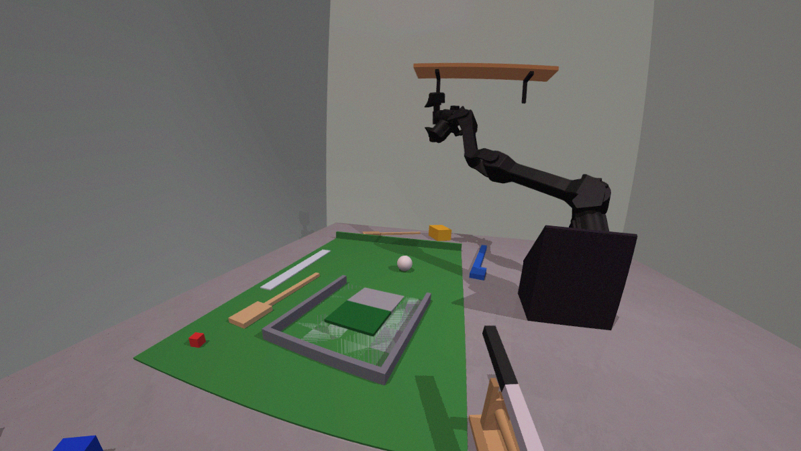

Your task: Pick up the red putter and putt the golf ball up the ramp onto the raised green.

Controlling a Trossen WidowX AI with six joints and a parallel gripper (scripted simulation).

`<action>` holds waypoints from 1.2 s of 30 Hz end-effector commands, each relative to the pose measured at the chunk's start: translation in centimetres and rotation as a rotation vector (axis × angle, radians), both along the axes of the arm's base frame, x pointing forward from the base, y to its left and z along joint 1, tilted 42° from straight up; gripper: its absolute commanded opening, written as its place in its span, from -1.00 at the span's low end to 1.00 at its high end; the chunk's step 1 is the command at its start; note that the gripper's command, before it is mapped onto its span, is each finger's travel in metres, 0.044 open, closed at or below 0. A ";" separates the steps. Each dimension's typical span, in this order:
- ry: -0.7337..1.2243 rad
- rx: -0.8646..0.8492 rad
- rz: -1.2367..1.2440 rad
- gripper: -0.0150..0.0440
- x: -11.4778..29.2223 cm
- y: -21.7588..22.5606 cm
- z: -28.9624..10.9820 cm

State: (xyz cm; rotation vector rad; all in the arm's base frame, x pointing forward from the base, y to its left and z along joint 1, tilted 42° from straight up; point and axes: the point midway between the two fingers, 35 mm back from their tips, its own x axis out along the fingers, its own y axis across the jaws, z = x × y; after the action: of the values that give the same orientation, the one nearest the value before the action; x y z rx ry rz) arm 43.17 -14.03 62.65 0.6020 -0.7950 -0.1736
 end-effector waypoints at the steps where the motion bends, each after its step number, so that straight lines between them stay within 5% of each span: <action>1: -0.003 0.000 0.001 0.95 -0.1 0.0 0.0; 6: -0.098 0.000 0.011 1.00 -3.4 -1.1 2.0; 19: -0.508 -0.123 0.002 1.00 -20.8 0.6 11.6; 36: -0.967 -0.465 0.071 1.00 -43.4 13.3 15.7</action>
State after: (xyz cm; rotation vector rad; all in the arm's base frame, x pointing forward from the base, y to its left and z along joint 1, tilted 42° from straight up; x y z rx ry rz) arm 3.69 -4.05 78.52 0.3143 -1.6268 0.3120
